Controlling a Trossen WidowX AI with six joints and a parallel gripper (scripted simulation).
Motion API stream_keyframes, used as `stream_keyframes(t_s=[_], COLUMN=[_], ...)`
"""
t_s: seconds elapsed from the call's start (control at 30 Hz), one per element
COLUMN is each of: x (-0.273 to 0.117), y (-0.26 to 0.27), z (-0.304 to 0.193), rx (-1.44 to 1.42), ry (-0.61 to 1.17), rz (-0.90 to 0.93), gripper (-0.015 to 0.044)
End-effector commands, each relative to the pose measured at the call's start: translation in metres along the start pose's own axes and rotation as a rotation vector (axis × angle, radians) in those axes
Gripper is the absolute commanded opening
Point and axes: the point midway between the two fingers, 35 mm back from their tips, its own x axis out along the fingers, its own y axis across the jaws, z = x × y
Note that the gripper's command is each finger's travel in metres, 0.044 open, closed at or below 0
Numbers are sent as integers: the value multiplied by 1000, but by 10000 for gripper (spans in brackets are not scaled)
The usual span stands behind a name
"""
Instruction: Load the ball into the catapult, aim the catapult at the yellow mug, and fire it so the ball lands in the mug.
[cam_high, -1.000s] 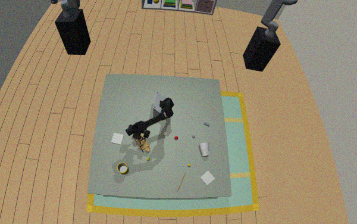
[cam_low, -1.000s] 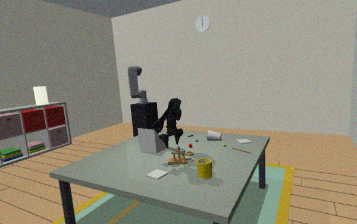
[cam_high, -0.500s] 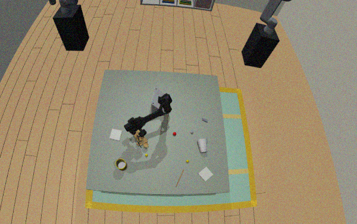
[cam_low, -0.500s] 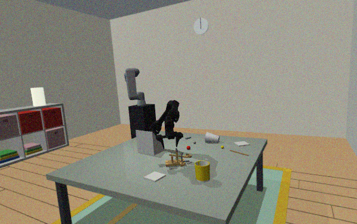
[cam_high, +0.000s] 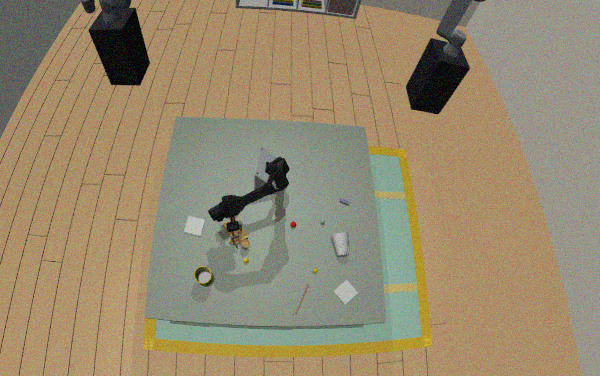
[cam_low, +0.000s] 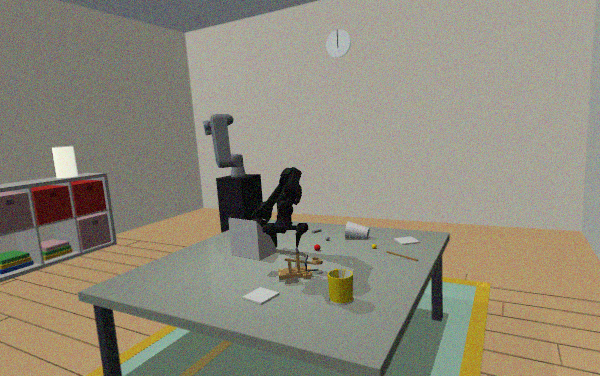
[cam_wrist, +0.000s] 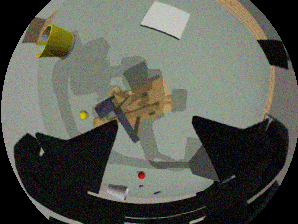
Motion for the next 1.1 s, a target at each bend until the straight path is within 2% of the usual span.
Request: stream_keyframes(t_s=[0.0, 0.87, 1.07], x=[-1, -4, -4], y=[0, -1, -1], z=[-1, -2, -2], rx=[128, 1031, 1083], ry=[0, 0, 0], rz=[-2, -1, -1], gripper=[440, 440, 440])
